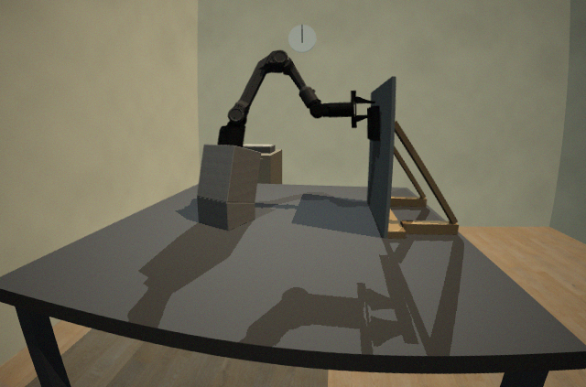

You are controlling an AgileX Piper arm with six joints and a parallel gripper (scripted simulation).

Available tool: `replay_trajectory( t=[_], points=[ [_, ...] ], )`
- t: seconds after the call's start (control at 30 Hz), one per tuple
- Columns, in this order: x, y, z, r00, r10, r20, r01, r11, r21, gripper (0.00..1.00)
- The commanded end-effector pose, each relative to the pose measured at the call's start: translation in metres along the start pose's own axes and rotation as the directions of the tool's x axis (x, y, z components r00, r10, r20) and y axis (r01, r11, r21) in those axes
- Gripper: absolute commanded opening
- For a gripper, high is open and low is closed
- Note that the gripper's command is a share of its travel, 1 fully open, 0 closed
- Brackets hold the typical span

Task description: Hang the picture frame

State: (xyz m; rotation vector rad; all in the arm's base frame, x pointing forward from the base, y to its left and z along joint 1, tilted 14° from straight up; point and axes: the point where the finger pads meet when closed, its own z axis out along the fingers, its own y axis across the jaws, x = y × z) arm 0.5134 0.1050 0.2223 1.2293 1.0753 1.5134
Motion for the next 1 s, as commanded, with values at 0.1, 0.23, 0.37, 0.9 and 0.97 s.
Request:
replay_trajectory(
  t=[0.1,0.23,0.37,0.9,0.97],
  points=[
    [0.0,0.002,0.0,1.0,0.002,0.0,-0.002,1.0,-0.005,0.63],
    [0.0,0.002,-0.001,1.0,0.002,0.0,-0.002,1.0,-0.004,0.63],
    [0.0,0.002,-0.002,1.0,0.002,0.0,-0.002,1.0,-0.004,0.63],
    [0.0,0.002,-0.013,1.0,0.003,0.0,-0.003,1.0,-0.005,0.63],
    [0.0,0.002,-0.013,1.0,0.003,0.0,-0.003,1.0,-0.005,0.63]
  ],
)
